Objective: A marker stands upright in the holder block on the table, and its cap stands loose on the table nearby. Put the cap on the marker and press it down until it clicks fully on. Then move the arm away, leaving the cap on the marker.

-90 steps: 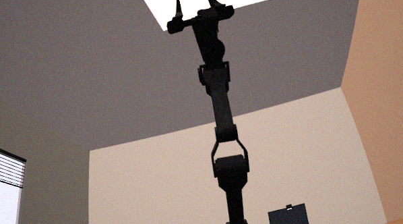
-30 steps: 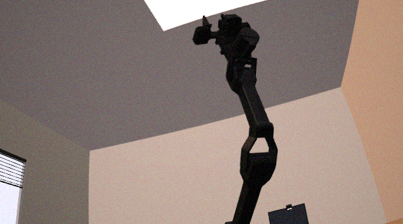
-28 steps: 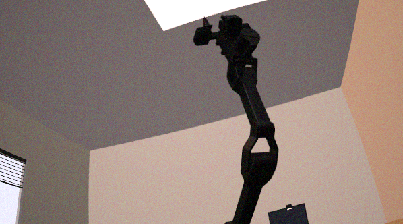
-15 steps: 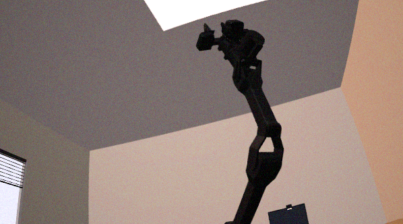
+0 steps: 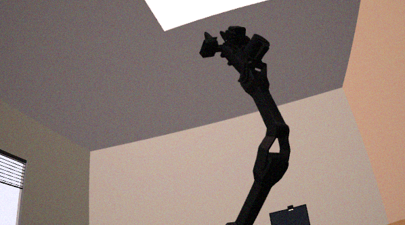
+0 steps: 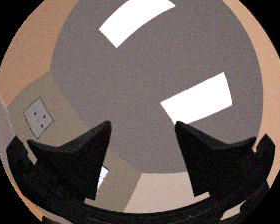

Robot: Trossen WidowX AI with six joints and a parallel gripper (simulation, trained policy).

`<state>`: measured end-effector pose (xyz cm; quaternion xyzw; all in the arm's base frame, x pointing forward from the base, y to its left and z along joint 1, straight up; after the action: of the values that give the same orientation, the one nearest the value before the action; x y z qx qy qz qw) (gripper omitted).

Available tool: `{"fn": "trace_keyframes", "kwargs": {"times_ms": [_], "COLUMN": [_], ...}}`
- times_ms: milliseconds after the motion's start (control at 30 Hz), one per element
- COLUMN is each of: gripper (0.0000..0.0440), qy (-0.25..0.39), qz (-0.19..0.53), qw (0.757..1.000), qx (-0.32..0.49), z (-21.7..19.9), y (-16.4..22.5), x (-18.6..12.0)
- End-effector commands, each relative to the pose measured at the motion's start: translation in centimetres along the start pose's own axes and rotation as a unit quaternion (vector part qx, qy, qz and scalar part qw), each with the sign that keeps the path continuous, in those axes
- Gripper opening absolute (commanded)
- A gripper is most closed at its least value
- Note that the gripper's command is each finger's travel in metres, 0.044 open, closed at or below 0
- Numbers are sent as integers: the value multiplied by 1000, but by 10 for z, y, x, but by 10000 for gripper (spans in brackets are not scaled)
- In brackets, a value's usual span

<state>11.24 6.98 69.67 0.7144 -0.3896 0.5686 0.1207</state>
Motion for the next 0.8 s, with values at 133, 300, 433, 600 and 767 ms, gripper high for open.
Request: {"fn": "trace_keyframes", "kwargs": {"times_ms": [133,300,433,600,767], "gripper": [316,316,315,314,314], "qy": [-25,-39,-52,-68,-85], "qz": [28,43,55,70,83], "qw": [999,998,996,993,990], "qx": [22,37,49,64,79], "z": [-4,-6,-7,-7,-7], "y": [15,23,31,40,49], "x": [-2,-4,-5,-7,-8]}}
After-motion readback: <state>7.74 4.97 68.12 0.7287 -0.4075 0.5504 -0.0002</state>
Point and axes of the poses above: the point midway between the two fingers, 35 mm back from their tips, its own x axis out along the fingers, its own z axis across the jaws, y = z × x, the point moved 4 cm from there along -x, back along the fingers, and after that the axes turned 8 degrees about x, right-handed, at the moved point
